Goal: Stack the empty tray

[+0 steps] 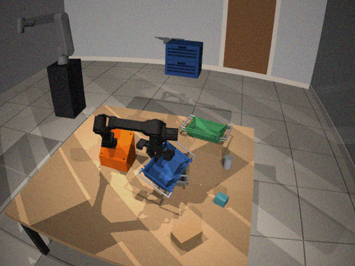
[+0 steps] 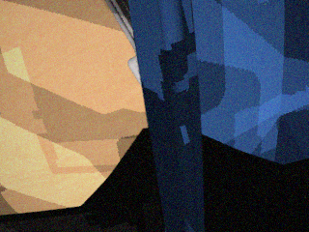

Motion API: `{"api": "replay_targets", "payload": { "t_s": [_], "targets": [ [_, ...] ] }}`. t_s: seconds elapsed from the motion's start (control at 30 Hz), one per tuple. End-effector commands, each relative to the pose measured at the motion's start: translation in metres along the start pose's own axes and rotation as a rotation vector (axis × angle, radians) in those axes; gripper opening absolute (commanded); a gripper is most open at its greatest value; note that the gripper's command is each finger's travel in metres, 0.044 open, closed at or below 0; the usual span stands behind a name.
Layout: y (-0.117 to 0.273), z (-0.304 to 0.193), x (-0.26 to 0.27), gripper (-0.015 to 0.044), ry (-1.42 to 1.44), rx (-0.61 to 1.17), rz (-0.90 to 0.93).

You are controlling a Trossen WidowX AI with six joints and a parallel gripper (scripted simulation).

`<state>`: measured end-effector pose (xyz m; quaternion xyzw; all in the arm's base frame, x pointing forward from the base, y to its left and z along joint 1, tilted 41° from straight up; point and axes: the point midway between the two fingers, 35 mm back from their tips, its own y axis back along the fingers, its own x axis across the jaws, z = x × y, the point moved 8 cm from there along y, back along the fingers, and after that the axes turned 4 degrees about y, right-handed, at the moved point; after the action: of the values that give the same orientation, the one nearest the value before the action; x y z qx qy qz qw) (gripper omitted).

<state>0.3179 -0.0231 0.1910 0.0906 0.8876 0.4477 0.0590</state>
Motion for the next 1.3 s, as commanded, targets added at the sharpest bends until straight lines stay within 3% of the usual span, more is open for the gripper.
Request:
{"api": "replay_targets", "payload": {
  "t_s": [0.0,0.63,1.27],
  "targets": [
    [0.010,0.016,-0.005,0.0000,0.053,0.005,-0.039],
    [0.010,0.113,-0.001,0.0000,0.369,0.082,-0.051],
    [0.010,0.117,-0.001,0.0000,0.380,0.085,-0.052]
  ]
}}
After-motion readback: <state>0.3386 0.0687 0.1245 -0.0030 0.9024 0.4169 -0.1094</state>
